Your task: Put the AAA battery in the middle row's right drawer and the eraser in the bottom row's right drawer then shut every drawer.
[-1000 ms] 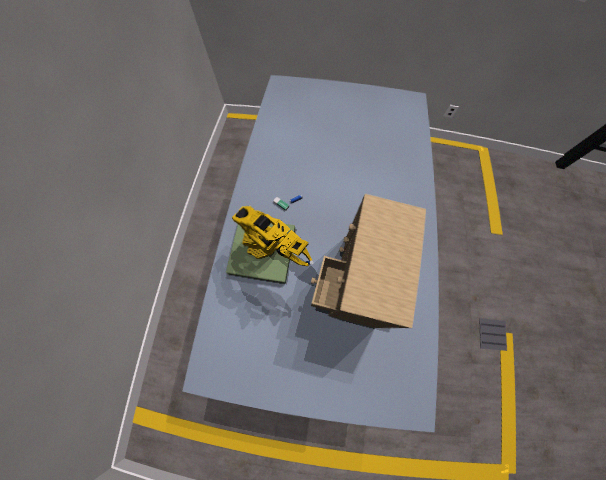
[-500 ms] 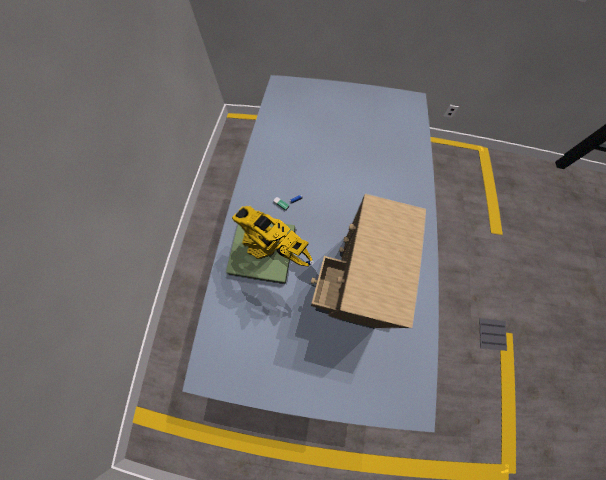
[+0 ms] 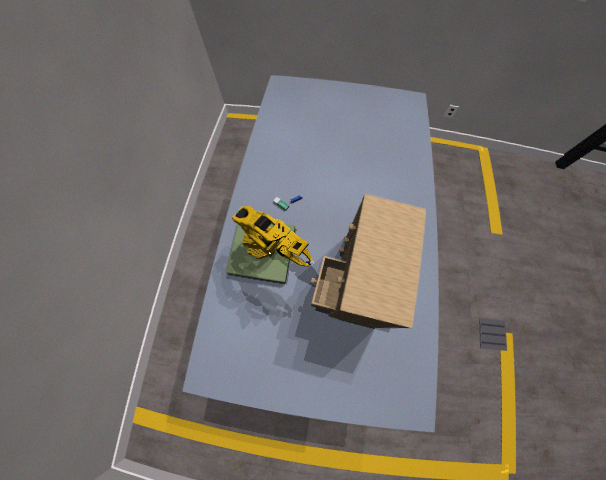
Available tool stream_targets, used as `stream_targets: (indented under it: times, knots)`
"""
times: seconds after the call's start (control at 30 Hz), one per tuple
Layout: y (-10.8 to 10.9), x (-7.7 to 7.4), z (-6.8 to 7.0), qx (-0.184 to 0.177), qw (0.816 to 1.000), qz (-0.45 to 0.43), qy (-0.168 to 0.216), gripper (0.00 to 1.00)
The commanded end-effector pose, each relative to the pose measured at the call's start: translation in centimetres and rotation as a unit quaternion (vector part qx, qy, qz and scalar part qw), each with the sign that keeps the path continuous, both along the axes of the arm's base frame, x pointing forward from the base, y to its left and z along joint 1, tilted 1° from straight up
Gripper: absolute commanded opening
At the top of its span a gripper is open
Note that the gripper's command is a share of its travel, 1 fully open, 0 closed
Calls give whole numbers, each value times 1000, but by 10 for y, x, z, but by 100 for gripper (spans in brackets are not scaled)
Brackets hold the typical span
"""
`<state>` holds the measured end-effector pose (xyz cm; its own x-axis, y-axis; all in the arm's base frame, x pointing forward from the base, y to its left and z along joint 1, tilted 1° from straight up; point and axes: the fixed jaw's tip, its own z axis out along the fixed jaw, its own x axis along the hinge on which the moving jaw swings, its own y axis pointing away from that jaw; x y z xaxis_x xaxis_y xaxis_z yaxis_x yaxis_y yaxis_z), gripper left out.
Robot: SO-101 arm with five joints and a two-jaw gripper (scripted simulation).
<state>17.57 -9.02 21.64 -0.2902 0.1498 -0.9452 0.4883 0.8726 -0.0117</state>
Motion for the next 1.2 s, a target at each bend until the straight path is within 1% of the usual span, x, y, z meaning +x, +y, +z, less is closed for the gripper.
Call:
stream_targets:
  times: [0.0, 0.4, 1.17]
  knots:
    - [1, 3, -5, 4, 1000, 6, 6, 0]
    - [1, 0, -2, 4, 1000, 2, 6, 0]
    - [1, 1, -4, 4, 1000, 4, 6, 0]
